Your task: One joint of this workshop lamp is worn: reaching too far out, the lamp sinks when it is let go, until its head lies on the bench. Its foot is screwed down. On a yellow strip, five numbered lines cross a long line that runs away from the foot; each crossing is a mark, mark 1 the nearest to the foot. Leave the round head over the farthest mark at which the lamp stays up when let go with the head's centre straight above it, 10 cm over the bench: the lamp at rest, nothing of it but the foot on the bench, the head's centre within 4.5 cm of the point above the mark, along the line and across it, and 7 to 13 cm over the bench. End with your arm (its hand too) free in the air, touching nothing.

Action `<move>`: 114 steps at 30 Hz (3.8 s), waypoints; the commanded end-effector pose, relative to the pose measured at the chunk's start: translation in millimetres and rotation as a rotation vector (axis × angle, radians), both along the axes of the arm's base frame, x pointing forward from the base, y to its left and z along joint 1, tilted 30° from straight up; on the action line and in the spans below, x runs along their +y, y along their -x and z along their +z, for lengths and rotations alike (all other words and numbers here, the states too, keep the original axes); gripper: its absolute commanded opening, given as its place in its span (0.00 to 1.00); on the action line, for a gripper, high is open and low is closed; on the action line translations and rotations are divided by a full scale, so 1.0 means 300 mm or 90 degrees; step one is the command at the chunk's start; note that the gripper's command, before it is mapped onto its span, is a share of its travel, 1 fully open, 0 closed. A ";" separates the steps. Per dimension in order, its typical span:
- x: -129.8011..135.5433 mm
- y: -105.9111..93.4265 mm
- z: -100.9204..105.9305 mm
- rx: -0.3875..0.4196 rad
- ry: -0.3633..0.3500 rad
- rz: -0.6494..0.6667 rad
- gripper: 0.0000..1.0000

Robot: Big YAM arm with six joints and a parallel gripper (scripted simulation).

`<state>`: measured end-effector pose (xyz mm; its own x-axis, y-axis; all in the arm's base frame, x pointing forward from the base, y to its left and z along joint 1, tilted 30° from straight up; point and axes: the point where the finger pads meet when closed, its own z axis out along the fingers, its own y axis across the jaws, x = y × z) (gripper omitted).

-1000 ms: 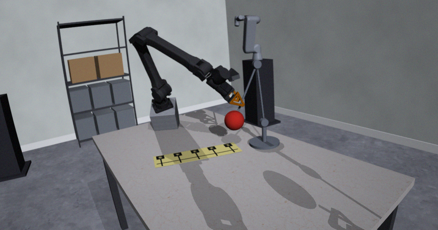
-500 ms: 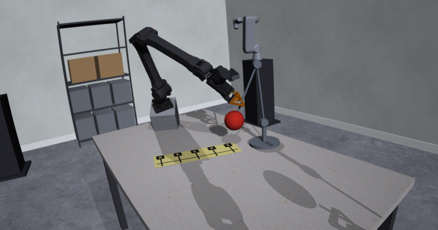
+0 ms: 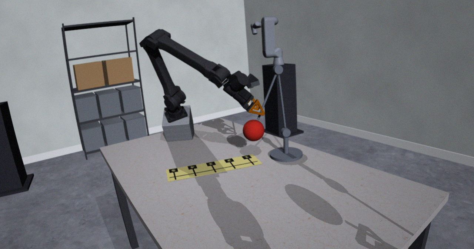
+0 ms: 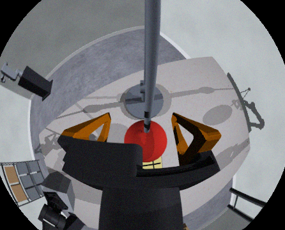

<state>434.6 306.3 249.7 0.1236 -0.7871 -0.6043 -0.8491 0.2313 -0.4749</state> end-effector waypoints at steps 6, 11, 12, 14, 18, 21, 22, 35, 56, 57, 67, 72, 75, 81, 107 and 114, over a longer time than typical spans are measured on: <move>0.047 -0.028 0.067 -0.017 -0.017 0.006 1.00; 0.047 -0.028 0.067 -0.017 -0.017 0.006 1.00; 0.047 -0.028 0.067 -0.017 -0.017 0.006 1.00; 0.047 -0.028 0.067 -0.017 -0.017 0.006 1.00; 0.047 -0.028 0.067 -0.017 -0.017 0.006 1.00; 0.039 -0.022 0.058 -0.015 -0.014 0.005 0.00; 0.036 -0.020 0.054 -0.014 -0.013 0.005 0.00; 0.005 0.000 0.018 -0.006 -0.004 0.001 0.00; -0.017 -0.014 0.021 -0.010 -0.003 0.006 0.00; -0.022 -0.016 0.020 -0.011 -0.003 0.008 0.00; -0.069 -0.034 0.014 -0.011 -0.004 0.032 0.00; -0.089 -0.046 0.007 -0.009 0.002 0.042 0.00; -0.109 -0.057 0.000 -0.006 0.007 0.053 0.00; -0.148 -0.080 -0.014 -0.001 0.018 0.075 0.00; -0.176 -0.102 -0.023 0.001 0.024 0.086 0.00; -0.192 -0.119 -0.029 0.001 0.024 0.086 0.00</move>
